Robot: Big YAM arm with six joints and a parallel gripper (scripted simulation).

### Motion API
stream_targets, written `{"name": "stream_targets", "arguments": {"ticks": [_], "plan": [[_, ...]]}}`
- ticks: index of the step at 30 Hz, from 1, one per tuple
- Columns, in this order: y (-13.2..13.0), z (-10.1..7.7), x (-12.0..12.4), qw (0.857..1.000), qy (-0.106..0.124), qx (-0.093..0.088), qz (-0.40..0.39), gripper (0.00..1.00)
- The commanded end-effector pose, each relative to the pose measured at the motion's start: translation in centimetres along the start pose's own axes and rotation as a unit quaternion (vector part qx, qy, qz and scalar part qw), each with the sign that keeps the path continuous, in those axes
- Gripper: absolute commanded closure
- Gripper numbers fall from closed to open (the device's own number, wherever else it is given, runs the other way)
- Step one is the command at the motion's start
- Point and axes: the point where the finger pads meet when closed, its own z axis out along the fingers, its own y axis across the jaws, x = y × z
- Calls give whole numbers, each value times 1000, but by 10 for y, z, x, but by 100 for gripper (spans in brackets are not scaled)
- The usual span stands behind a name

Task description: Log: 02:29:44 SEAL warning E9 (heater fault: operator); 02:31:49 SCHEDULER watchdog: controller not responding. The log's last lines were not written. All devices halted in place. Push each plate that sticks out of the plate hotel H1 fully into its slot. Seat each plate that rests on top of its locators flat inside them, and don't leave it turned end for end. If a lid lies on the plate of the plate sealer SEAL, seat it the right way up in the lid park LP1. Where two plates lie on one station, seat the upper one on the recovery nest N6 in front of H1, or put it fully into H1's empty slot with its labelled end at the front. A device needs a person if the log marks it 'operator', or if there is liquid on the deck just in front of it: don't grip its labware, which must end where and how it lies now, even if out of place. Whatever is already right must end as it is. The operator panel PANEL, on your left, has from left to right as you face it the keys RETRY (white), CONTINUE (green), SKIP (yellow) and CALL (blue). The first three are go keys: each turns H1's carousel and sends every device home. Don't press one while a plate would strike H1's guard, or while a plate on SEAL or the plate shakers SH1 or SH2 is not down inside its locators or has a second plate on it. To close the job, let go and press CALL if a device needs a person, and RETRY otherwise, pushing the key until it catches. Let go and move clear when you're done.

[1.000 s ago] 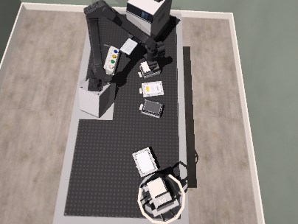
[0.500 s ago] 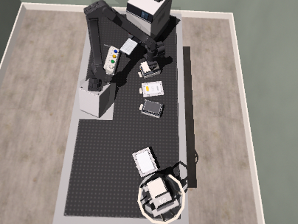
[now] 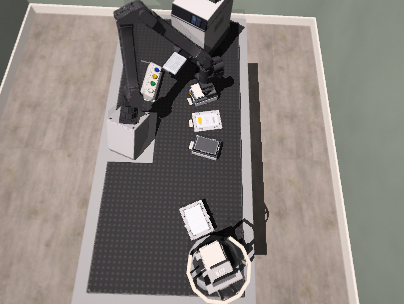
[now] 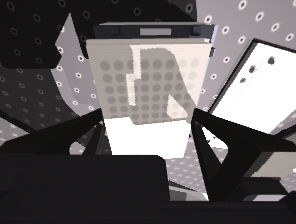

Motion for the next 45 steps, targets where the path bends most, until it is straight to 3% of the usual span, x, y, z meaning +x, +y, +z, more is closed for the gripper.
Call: {"name": "stream_targets", "arguments": {"ticks": [1, 19, 30, 45], "plan": [[-1, -23, -20, 1000, -30, 0, -6, 16], [-1, -22, -18, 1000, -29, 0, -5, 16], [1, -39, -26, 999, -34, 0, -8, 16], [0, -40, -22, 999, -33, 0, -7, 16]]}}
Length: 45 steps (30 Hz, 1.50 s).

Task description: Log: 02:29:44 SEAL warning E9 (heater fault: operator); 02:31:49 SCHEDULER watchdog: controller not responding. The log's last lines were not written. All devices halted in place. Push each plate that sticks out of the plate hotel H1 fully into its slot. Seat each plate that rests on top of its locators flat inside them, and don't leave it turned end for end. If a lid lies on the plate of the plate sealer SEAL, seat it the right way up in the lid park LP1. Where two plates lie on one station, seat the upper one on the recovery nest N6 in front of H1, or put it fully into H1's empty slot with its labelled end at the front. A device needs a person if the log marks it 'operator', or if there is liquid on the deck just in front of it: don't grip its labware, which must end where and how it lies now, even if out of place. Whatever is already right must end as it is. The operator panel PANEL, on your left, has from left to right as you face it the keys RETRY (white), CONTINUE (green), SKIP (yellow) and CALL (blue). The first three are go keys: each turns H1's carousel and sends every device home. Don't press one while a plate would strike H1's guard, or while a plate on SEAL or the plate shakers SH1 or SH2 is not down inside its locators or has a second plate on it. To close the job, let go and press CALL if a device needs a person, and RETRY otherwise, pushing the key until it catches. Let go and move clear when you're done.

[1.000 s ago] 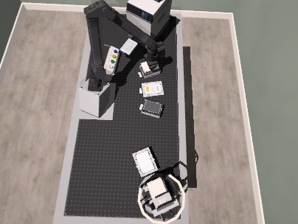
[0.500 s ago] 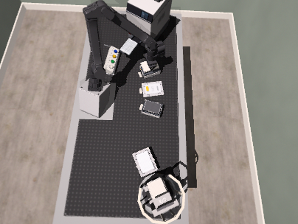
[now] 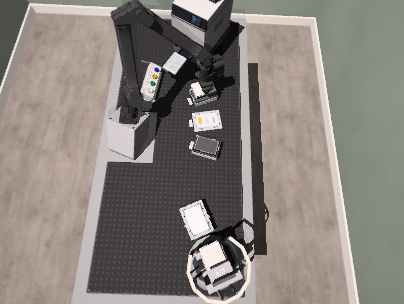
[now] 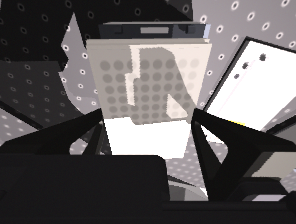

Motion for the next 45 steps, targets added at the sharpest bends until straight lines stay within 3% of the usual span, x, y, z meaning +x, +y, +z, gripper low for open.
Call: {"name": "stream_targets", "arguments": {"ticks": [1, 43, 45], "plan": [[0, -25, -21, 999, -33, 0, -7, 16], [-1, -21, -14, 1000, -27, 1, -4, 16], [11, -21, -19, 999, -28, 31, -7, 16]]}}
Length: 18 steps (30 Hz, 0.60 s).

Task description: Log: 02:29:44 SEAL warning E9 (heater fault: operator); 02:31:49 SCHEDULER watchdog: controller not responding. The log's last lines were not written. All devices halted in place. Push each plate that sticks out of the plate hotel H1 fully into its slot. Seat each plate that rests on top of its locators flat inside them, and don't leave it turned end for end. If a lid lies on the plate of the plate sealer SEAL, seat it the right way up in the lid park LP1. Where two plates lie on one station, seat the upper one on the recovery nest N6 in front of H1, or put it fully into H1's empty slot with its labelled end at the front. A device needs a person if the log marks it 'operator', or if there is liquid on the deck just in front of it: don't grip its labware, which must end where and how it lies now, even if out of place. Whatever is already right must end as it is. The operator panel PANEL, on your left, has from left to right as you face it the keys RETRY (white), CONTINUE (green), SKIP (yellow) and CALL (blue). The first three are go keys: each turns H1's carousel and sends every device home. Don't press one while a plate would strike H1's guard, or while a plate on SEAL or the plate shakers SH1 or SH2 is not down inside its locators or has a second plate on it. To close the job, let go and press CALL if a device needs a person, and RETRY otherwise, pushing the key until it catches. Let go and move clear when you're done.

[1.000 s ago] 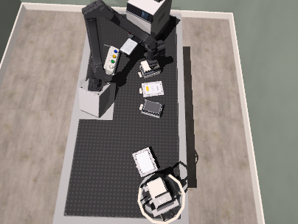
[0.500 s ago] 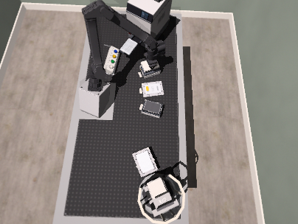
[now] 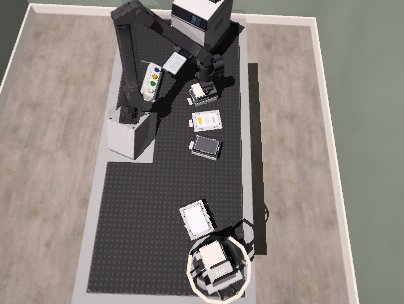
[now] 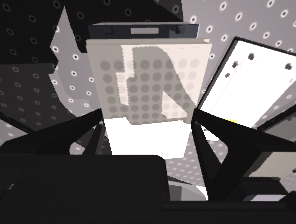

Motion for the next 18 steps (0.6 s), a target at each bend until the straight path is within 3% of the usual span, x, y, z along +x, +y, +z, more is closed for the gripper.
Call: {"name": "stream_targets", "arguments": {"ticks": [1, 8, 18], "plan": [[17, -23, -23, 999, -31, 23, -8, 16], [7, -23, -29, 999, -43, 28, -1, 16], [9, -23, -29, 999, -42, 26, -3, 16]]}}
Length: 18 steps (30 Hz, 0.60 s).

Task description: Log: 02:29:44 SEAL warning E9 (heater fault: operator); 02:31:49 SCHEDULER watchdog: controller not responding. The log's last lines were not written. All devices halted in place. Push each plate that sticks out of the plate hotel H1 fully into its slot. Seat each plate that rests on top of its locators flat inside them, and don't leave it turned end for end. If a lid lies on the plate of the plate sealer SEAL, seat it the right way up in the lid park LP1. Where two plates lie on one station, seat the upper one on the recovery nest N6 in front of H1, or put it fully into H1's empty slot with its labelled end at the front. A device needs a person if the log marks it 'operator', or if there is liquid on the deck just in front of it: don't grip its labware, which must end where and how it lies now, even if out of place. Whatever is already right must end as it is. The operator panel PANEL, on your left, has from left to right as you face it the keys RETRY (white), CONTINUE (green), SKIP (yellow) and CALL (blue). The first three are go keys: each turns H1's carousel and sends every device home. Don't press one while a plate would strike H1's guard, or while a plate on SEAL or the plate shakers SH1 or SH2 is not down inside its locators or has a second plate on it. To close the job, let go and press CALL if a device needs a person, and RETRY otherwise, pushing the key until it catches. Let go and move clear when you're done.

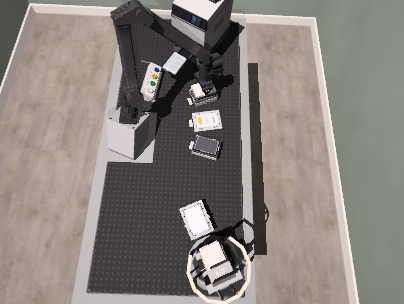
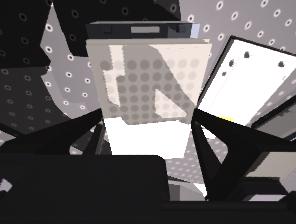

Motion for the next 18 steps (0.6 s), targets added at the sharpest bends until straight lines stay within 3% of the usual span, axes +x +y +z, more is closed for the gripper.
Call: {"name": "stream_targets", "arguments": {"ticks": [1, 18], "plan": [[5, -26, -30, 999, -43, -3, 0, 16], [6, -24, -28, 999, -40, -3, -1, 16]]}}
